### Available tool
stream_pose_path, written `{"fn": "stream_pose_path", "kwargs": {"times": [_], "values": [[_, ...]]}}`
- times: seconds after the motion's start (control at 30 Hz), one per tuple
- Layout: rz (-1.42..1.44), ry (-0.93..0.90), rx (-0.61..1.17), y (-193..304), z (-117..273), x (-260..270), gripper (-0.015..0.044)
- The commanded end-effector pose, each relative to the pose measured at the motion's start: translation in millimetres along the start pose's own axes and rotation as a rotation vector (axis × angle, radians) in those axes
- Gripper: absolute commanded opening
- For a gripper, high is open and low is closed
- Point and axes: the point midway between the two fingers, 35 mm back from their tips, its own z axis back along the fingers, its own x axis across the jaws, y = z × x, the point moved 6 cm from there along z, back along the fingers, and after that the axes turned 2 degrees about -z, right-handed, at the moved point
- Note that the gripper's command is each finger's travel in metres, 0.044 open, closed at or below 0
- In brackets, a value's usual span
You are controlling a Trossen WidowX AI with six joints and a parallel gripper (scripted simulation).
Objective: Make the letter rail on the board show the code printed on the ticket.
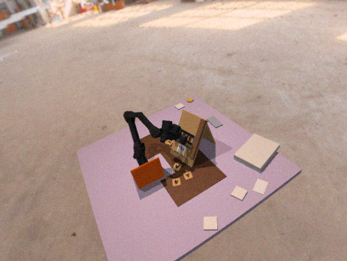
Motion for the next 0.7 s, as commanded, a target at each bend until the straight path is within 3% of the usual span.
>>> {"fn": "stream_pose_path", "kwargs": {"times": [0.0,0.33,0.67], "values": [[0.000,0.000,0.000,0.0,0.0,0.0,0.0026],[0.003,-0.003,0.001,0.0,4.1,-0.4,0.0289],[0.004,-0.003,0.002,-0.4,16.1,-0.5,0.0295]]}}
